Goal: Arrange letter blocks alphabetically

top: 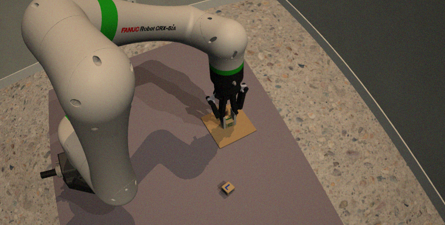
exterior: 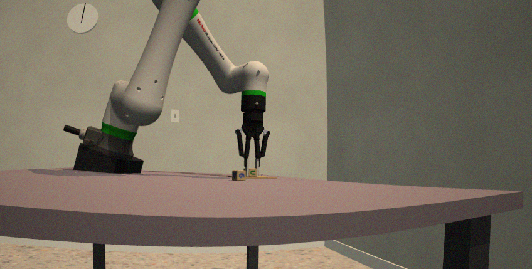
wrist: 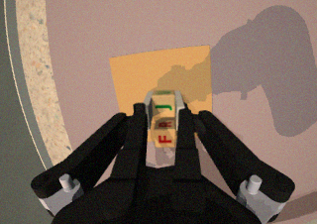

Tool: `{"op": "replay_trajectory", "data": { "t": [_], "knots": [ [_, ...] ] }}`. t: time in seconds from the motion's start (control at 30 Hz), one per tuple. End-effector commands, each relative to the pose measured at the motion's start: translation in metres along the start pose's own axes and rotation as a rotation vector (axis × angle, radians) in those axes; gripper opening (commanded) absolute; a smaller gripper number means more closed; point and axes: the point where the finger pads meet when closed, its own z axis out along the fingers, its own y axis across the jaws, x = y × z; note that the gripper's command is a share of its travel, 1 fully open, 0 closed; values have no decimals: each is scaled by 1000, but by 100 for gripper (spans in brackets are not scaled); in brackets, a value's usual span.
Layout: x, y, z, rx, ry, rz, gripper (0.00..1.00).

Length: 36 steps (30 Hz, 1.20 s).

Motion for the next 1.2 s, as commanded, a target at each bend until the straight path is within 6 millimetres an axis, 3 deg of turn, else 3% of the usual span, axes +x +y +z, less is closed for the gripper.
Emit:
{"op": "replay_trajectory", "data": {
  "t": [0.0, 0.4, 0.9, 1.17],
  "knots": [
    [0, 0, 0, 0, 0, 0, 16],
    [0, 0, 0, 0, 0, 0, 16],
    [0, 0, 0, 0, 0, 0, 28],
    [0, 0, 0, 0, 0, 0, 28]
  ]
}}
